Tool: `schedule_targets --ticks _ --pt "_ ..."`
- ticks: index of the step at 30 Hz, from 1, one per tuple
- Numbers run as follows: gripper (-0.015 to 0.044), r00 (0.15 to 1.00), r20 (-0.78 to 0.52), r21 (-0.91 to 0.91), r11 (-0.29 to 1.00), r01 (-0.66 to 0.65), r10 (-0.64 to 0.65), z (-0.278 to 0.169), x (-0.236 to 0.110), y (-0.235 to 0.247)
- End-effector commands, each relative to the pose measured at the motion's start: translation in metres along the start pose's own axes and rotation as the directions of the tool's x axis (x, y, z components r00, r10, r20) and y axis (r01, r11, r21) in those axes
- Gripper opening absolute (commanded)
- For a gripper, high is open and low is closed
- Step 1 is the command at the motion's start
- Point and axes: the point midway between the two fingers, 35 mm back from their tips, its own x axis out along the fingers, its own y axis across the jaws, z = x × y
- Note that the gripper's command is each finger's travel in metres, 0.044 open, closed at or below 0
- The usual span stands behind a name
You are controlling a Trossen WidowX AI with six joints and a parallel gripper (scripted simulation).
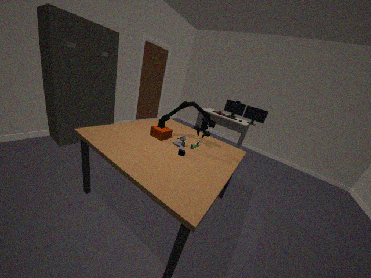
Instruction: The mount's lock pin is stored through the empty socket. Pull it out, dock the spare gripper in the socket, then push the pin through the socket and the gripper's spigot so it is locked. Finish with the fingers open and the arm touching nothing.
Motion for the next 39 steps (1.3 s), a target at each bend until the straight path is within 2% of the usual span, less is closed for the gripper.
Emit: schedule_targets --ticks 1,3,7,13,16,21,39 --pt "0.0331 1.0 0.0 0.0 1.0 -0.001 0.001 0.0 0.001 0.0" --pt "0.0279 1.0 -0.004 -0.004 1.0 0.016 -0.016 -0.007 -0.008 -0.001" --pt "0.018 0.993 -0.032 -0.026 0.993 0.111 -0.112 -0.044 -0.059 -0.003" --pt "0.018 0.991 -0.038 -0.03 0.991 0.127 -0.128 -0.051 -0.067 -0.002" --pt "0.018 0.991 -0.038 -0.03 0.991 0.127 -0.128 -0.053 -0.052 -0.005" --pt "0.018 0.991 -0.038 -0.029 0.992 0.127 -0.128 -0.062 -0.001 -0.011" --pt "0.018 0.991 -0.038 -0.029 0.992 0.127 -0.128 -0.065 0.023 -0.015"
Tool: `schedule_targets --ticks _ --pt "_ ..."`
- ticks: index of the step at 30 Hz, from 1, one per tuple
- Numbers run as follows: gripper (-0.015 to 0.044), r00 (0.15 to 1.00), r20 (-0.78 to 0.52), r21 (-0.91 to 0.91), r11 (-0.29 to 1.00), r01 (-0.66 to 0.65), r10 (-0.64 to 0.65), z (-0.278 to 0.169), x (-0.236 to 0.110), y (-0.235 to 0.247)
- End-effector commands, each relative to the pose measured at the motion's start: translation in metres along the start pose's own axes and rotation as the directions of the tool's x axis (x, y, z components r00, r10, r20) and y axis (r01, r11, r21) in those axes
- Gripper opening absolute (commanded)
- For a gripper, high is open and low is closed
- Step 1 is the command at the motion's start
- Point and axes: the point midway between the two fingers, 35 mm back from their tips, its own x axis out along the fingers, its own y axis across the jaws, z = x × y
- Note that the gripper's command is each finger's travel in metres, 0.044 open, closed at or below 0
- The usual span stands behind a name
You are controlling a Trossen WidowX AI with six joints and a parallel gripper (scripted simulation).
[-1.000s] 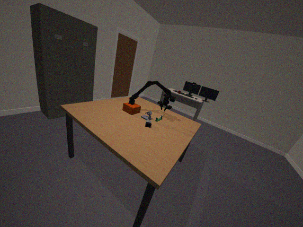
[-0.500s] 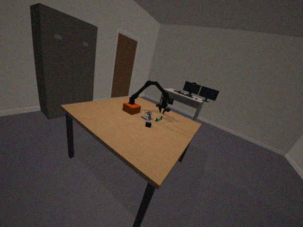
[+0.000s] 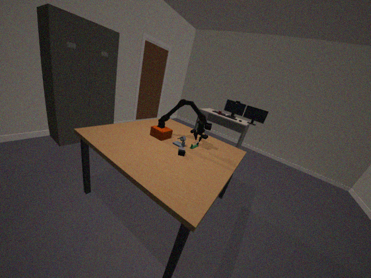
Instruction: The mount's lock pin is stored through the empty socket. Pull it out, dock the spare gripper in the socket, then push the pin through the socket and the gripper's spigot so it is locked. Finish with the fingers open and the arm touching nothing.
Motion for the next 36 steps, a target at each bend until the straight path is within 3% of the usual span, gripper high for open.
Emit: schedule_targets --ticks 1,28,34,36 --pt "0.018 1.0 -0.003 -0.004 1.0 0.002 -0.002 -0.001 0.007 -0.001" --pt "0.018 1.0 -0.003 -0.004 1.0 0.002 -0.002 -0.006 0.044 0.001" --pt "0.0022 1.0 -0.003 -0.004 1.0 0.002 -0.002 -0.006 0.044 0.001" --pt "0.0009 1.0 -0.003 -0.004 1.0 0.002 -0.002 -0.006 0.044 0.001"
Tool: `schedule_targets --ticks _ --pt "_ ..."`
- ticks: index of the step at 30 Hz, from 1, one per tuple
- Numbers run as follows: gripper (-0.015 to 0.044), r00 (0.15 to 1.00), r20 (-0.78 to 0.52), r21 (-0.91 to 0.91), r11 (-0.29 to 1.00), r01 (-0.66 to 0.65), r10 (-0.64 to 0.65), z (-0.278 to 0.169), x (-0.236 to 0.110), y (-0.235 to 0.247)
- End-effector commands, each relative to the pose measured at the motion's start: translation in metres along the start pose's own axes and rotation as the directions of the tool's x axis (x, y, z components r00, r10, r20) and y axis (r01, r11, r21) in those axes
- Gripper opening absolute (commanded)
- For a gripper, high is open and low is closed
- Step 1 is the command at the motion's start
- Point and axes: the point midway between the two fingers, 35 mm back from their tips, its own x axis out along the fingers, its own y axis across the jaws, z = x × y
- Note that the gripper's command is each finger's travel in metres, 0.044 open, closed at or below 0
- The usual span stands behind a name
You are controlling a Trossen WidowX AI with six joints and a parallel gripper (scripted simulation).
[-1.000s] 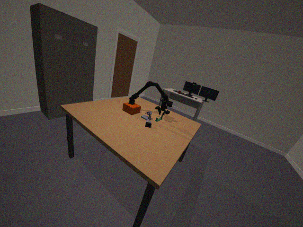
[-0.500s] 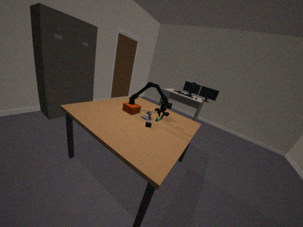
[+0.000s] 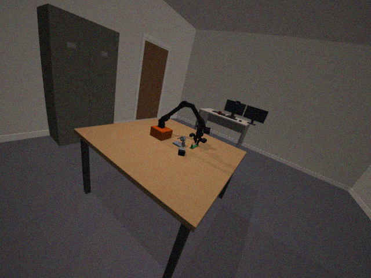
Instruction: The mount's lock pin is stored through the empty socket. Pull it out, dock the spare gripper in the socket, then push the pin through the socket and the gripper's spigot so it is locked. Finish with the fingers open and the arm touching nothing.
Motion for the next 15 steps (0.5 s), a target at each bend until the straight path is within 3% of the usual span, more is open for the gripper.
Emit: schedule_targets --ticks 1,15 --pt "0.0002 1.0 -0.003 -0.003 1.0 0.003 -0.003 0.0 0.0 -0.001" --pt "0.0 1.0 -0.001 0.0 1.0 -0.001 0.001 0.001 -0.011 0.001"
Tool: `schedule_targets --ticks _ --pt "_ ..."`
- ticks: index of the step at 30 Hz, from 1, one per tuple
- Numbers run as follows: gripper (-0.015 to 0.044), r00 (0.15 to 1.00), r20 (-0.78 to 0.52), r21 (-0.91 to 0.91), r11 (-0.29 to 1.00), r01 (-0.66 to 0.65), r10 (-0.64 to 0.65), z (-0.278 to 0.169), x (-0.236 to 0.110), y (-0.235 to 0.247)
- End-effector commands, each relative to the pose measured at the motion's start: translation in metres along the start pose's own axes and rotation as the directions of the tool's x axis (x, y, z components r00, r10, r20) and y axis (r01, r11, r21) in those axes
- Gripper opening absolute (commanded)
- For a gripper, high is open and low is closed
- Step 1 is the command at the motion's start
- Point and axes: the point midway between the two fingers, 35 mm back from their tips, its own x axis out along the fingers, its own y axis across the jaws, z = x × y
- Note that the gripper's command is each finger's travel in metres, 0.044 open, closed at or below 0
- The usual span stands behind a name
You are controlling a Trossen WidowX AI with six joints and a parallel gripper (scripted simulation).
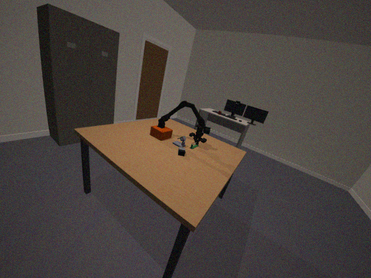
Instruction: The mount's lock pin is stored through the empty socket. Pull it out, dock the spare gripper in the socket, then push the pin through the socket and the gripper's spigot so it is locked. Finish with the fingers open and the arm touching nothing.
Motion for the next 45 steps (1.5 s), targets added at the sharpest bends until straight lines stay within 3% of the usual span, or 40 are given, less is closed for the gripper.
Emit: schedule_targets --ticks 1,25,45 --pt "0.0 1.0 0.002 -0.001 1.0 0.005 -0.005 0.001 -0.01 -0.001" --pt "0.0 0.999 -0.012 0.005 1.0 -0.031 0.031 0.0 -0.022 0.006" --pt "0.0 0.999 -0.017 0.003 1.0 -0.029 0.029 -0.054 -0.045 -0.003"
